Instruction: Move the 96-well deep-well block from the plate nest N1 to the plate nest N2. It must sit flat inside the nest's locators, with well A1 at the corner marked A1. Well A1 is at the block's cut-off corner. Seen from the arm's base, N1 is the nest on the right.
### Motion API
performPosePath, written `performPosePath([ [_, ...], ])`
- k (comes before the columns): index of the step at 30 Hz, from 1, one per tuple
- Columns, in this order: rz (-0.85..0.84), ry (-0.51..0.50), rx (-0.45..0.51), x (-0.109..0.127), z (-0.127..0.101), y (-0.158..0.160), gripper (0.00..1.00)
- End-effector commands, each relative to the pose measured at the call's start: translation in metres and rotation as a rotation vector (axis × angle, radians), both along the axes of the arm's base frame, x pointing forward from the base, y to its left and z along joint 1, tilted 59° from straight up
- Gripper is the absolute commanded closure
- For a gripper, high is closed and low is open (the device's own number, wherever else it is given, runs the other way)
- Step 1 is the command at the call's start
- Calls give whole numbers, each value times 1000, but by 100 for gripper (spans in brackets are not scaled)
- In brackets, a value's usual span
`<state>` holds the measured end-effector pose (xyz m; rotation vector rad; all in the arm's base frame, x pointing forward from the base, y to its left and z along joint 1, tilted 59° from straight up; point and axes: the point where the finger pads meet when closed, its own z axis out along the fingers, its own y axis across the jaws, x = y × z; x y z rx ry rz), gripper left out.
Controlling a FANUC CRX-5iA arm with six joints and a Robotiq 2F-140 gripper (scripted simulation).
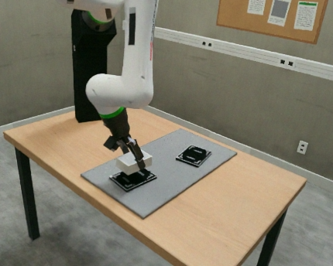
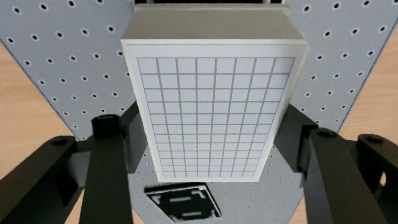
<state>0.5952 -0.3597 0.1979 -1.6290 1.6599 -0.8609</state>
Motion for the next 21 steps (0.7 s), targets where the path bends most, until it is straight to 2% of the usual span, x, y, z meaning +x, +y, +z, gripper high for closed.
performPosePath([
  [1, 0, -1, -1, -6, 5, 3, 90],
  [21, 0, -1, -1, -11, 9, 6, 90],
])
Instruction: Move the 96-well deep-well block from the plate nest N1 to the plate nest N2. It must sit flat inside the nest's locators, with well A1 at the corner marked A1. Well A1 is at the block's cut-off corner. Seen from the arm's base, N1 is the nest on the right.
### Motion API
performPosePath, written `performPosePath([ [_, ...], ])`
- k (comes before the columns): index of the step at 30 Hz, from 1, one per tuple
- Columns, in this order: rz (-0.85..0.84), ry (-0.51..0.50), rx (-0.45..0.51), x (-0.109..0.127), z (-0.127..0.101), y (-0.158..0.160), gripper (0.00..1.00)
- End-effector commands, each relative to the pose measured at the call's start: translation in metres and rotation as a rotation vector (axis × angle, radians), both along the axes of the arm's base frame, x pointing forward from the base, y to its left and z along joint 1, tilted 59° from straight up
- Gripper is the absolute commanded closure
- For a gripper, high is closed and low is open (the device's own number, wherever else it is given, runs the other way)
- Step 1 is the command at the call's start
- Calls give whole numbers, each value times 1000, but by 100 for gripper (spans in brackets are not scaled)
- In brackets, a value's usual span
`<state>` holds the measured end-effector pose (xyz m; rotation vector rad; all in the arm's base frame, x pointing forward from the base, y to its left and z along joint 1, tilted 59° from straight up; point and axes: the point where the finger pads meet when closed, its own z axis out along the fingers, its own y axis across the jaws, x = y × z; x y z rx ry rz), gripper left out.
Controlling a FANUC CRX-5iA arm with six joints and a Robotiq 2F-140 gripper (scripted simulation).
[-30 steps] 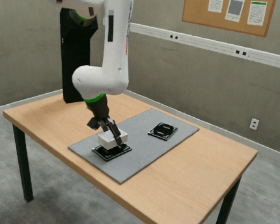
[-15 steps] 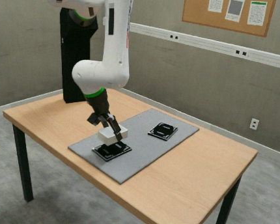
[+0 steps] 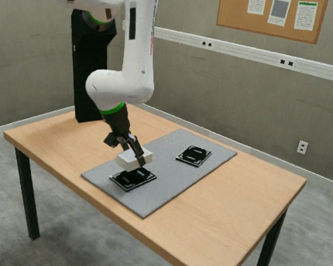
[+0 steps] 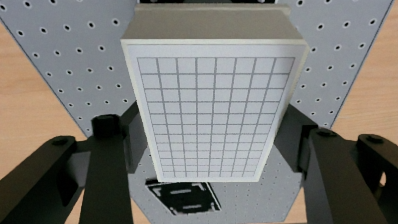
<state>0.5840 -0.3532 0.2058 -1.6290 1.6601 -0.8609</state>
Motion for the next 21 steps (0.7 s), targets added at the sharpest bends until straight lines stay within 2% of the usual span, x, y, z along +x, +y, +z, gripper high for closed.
performPosePath([
  [1, 0, -1, -1, 0, 1, 0, 90],
  [6, 0, -1, -1, 0, 1, 0, 90],
  [14, 139, 115, -197, 11, -3, 24, 90],
  [21, 140, 116, -199, 18, -6, 39, 90],
])
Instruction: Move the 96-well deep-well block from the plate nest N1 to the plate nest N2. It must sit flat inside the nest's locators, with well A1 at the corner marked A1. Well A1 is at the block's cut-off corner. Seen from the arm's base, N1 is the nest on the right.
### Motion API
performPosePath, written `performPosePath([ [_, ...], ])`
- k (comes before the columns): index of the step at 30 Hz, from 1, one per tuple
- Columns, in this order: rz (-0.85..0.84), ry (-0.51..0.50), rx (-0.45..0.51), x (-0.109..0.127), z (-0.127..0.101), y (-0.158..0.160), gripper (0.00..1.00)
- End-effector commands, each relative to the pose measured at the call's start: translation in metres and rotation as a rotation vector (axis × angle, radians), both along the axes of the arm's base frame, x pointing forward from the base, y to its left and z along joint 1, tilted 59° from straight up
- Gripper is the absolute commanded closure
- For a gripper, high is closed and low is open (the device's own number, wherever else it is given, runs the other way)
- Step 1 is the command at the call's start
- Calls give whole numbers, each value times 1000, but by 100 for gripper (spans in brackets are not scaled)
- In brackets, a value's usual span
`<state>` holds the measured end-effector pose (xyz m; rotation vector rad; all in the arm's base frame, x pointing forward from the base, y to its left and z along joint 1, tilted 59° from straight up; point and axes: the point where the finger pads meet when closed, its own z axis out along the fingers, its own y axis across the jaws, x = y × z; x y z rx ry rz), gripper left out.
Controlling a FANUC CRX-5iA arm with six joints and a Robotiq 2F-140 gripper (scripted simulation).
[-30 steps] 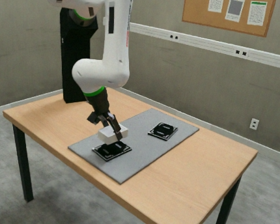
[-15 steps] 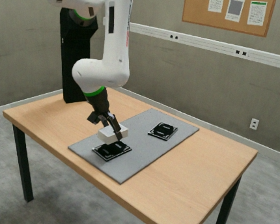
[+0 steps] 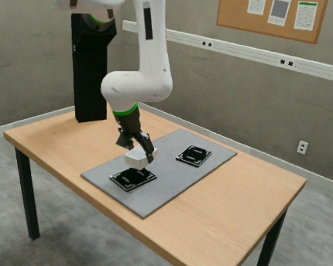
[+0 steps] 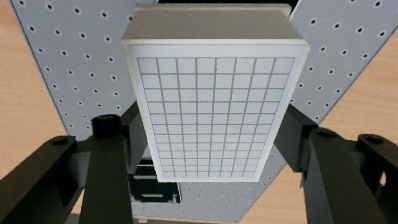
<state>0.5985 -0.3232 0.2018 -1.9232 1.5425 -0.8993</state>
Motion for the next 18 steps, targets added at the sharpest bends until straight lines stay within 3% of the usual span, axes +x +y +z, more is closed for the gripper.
performPosePath([
  [1, -5, 16, -11, 5, -3, 12, 90],
  [18, -5, 16, -11, 25, -11, 56, 90],
])
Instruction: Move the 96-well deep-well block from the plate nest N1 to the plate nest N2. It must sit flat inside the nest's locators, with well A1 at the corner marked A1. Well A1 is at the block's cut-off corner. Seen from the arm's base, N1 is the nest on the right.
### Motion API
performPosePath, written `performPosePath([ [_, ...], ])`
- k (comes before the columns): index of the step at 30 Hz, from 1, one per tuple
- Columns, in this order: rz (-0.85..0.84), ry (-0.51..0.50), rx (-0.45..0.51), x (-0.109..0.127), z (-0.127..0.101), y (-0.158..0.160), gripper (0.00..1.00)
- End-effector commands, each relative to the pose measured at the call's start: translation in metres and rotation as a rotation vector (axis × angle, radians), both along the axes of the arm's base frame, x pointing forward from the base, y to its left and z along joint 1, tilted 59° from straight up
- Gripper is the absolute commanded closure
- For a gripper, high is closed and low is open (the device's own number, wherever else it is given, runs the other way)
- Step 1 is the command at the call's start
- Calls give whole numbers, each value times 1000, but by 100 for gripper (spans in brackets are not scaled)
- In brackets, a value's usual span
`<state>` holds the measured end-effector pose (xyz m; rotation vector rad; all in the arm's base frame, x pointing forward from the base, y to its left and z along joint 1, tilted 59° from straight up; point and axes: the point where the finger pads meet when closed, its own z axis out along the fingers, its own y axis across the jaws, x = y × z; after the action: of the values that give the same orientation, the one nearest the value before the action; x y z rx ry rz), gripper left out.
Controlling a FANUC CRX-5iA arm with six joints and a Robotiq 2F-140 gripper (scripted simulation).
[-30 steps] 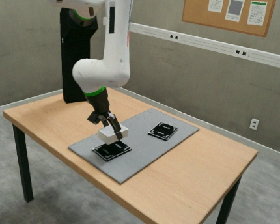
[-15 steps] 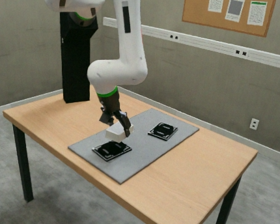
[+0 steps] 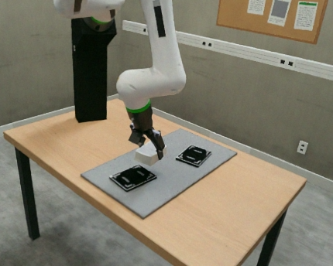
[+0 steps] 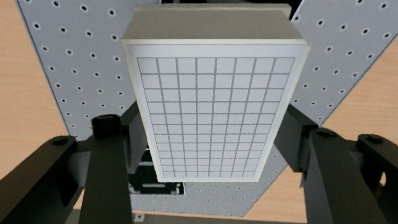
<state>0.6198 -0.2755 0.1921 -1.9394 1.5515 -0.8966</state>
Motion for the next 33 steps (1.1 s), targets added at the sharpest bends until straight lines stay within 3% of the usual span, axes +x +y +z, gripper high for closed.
performPosePath([
  [1, -3, 1, -2, 6, -2, 12, 90],
  [33, -3, 1, -2, 44, -17, 95, 90],
])
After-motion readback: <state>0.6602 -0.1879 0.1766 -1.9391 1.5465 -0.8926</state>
